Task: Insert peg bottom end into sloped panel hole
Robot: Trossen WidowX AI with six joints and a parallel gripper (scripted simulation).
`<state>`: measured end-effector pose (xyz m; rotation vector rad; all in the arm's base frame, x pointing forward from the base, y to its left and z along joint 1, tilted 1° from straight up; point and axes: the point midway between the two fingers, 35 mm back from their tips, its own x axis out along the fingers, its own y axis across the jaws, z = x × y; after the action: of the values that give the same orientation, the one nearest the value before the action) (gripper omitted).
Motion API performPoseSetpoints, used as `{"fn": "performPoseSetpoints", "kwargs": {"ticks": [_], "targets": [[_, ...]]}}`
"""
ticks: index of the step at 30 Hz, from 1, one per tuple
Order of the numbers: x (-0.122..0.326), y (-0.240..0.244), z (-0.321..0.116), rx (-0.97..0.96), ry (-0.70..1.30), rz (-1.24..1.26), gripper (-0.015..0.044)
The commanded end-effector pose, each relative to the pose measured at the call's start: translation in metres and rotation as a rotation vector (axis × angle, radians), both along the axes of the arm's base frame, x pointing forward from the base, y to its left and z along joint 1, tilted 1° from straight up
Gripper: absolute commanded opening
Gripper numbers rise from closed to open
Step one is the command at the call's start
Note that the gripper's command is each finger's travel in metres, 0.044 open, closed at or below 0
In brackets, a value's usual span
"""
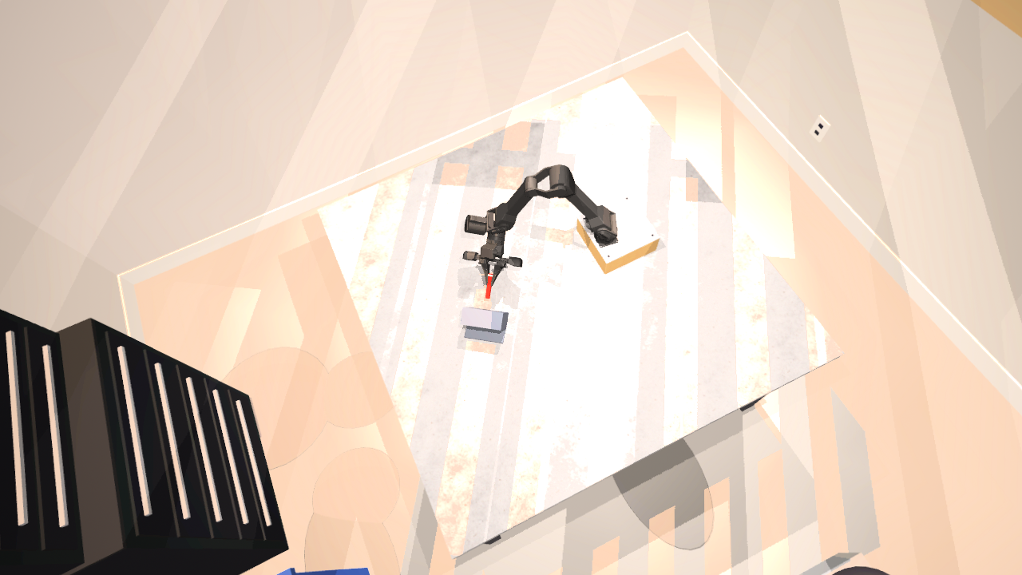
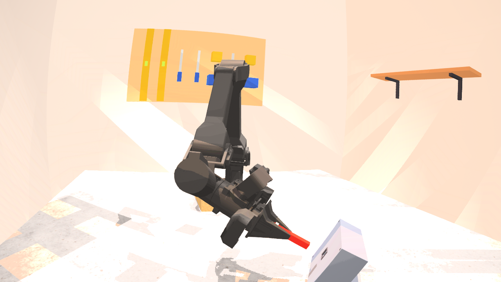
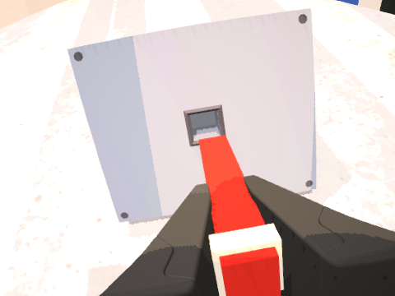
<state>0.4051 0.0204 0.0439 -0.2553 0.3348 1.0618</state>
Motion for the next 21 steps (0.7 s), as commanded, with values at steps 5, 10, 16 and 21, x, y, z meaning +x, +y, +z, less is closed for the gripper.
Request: {"fn": "performPoseSetpoints", "kwargs": {"ticks": [5, 10, 16, 21], "targets": [[0.002, 0.005, -0.003, 0.016, -0.005, 0.001, 0.0000], [0.004, 0.008, -0.004, 0.017, -0.005, 0.001, 0.0000], [0.008, 0.015, -0.007, 0.018, -0.006, 0.001, 0.0000], [0.011, 0.021, -0.009, 0.019, -0.007, 0.001, 0.0000]]}}
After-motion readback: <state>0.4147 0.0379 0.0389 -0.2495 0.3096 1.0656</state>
